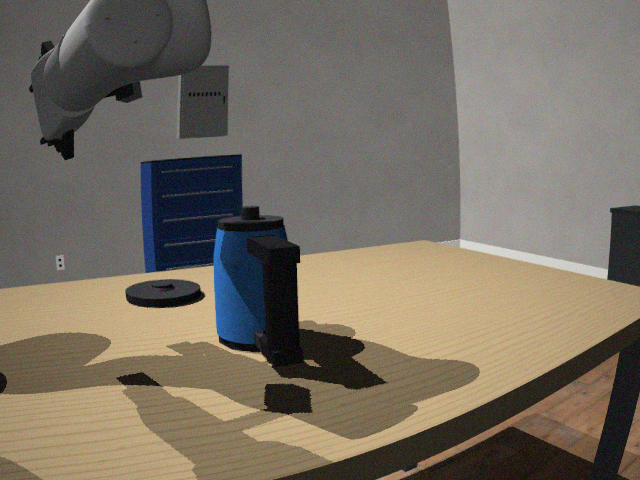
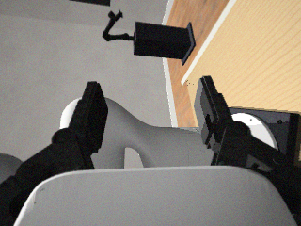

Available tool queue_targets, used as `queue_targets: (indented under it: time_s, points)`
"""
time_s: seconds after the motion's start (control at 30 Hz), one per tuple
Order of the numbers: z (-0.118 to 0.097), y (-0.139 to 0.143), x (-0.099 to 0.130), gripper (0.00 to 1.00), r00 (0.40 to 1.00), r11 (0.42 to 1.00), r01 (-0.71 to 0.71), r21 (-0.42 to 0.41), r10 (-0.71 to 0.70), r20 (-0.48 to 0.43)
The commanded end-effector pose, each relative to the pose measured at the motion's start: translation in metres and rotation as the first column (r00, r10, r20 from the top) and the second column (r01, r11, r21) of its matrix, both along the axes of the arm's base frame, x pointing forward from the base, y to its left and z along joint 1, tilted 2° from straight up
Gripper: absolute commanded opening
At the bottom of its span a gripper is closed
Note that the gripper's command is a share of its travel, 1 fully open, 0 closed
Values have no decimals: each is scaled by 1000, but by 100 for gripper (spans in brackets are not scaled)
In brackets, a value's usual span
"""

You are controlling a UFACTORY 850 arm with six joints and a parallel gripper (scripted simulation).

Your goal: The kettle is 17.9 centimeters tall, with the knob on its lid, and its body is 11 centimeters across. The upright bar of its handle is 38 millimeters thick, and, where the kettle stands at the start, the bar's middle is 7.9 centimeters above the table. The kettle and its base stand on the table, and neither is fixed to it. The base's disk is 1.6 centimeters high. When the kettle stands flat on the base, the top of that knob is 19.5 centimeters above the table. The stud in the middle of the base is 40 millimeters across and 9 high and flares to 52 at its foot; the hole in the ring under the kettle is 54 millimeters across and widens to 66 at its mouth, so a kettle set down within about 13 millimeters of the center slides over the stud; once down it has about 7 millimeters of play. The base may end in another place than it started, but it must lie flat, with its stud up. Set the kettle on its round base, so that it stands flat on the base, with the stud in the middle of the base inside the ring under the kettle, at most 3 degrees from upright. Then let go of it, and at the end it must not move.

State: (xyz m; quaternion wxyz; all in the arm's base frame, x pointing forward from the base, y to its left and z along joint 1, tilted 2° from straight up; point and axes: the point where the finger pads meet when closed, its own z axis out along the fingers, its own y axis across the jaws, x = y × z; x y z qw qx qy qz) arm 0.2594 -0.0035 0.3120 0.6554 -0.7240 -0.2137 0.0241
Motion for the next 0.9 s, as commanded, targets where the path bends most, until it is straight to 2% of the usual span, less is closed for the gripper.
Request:
queue_targets:
  time_s: [0.0, 0.27, 0.87]
  points:
    - [0, 2, -2, 81, 1000, 1000, -9, -28, 8, -29]
    - [-2, 4, -5, 81, 997, 997, -23, -70, 17, -74]
    - [-7, 12, -15, 81, 973, 971, -74, -227, 20, -232]
